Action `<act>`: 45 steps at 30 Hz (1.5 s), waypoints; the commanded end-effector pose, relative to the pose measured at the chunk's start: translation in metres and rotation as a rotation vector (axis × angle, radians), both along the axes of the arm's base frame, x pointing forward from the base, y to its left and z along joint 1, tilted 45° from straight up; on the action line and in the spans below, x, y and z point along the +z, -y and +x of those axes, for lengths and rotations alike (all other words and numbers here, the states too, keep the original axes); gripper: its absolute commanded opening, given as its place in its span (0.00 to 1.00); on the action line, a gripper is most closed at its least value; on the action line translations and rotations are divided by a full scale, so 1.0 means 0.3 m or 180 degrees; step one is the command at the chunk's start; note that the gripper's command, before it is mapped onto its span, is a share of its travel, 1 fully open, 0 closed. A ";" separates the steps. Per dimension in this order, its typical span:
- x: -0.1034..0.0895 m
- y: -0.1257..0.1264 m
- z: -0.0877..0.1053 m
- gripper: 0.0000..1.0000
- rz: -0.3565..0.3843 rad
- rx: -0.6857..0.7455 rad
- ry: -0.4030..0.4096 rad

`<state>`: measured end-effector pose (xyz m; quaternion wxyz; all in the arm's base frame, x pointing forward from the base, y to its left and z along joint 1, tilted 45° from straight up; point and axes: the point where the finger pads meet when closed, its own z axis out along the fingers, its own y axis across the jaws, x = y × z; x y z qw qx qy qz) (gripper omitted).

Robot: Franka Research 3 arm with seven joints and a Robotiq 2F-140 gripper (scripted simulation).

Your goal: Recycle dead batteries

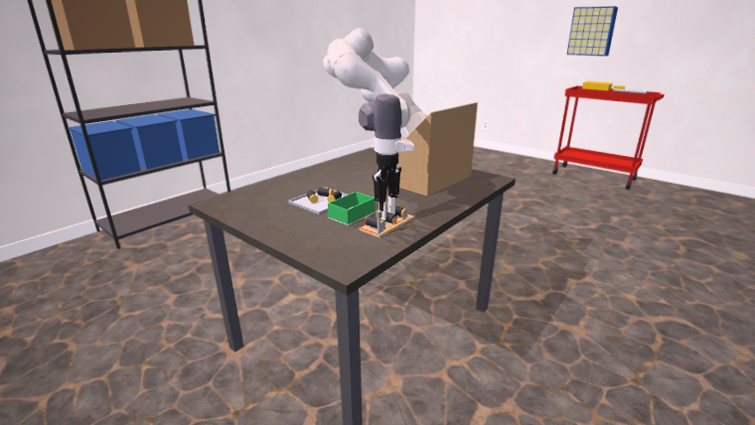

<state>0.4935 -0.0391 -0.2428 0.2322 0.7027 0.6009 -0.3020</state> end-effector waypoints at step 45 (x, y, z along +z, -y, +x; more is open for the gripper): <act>-0.023 0.021 0.001 0.16 0.0003 0.0004 0.0019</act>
